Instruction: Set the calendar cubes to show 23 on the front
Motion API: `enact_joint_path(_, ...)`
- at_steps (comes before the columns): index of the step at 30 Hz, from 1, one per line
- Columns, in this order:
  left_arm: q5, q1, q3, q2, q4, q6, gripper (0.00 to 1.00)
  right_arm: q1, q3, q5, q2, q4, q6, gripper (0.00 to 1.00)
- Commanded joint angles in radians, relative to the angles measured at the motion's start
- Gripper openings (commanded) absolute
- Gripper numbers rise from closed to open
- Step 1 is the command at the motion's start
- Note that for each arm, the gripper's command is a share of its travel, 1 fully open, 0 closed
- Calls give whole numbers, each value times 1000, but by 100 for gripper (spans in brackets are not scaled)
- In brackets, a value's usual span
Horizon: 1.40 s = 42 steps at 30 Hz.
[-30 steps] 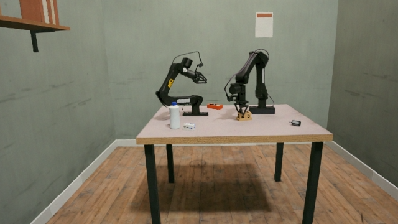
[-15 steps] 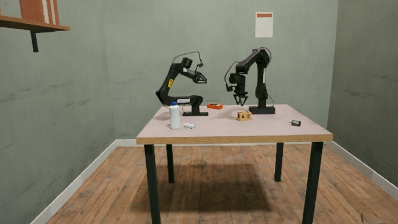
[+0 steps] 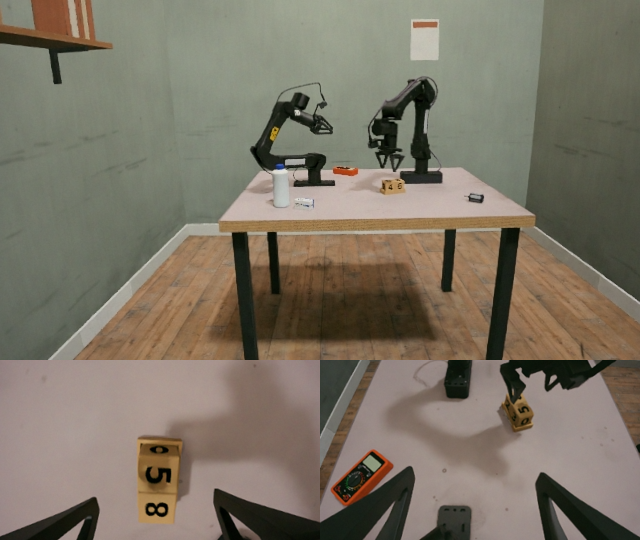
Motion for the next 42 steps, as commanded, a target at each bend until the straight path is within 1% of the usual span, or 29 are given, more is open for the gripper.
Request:
enact_joint_path(1,25,28,-98,-131,66,-132,100,3,16,11,-9,-3,5,100)
enact_joint_path(6,7,43,-248,-310,123,-256,100,3,16,11,-9,-3,5,100)
enact_joint_path(10,-6,46,-332,-427,147,-334,100,3,16,11,-9,-3,5,100)
enact_joint_path(12,-6,46,-332,-427,147,-334,100,3,16,11,-9,-3,5,100)
enact_joint_path(18,-27,31,-412,-548,162,-409,100,3,16,11,-9,-3,5,100)
enact_joint_path(22,-32,25,-427,-575,162,-407,100,3,16,11,-9,-3,5,100)
enact_joint_path(42,-34,23,-427,-576,153,-408,100,3,16,11,-9,-3,5,100)
